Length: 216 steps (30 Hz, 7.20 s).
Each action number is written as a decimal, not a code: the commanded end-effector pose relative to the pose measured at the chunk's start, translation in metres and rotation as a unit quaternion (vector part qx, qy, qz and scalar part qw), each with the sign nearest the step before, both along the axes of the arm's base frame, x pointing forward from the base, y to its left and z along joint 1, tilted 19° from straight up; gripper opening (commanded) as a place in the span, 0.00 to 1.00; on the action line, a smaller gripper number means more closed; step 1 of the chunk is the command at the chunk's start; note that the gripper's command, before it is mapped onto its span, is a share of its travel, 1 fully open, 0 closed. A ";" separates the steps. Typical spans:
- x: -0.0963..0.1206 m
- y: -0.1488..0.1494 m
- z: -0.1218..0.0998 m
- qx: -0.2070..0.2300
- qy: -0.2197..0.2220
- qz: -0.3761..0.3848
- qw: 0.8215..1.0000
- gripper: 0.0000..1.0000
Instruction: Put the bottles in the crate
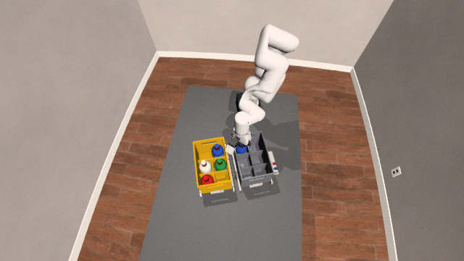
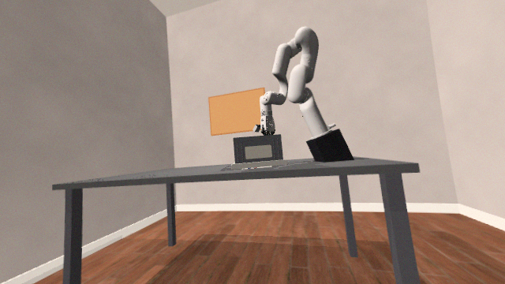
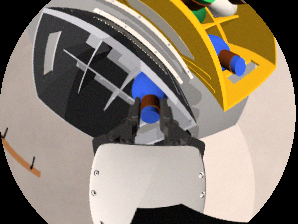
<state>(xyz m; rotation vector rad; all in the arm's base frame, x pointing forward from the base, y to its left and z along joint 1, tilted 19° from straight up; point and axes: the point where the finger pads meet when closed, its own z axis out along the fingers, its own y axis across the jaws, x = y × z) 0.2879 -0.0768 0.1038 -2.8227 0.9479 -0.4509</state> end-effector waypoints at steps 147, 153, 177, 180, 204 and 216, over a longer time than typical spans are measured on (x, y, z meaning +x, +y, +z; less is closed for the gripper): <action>-0.025 -0.003 0.079 -0.001 -0.002 0.000 1.000 0.65; -0.025 -0.003 0.079 -0.001 -0.002 0.000 1.000 0.65; -0.025 -0.003 0.079 -0.001 -0.002 0.000 1.000 0.65; -0.025 -0.003 0.079 -0.001 -0.002 0.000 1.000 0.65; 0.043 -0.077 0.100 -0.001 -0.002 0.000 1.000 0.65; 0.076 -0.113 0.110 -0.001 -0.002 0.000 1.000 0.65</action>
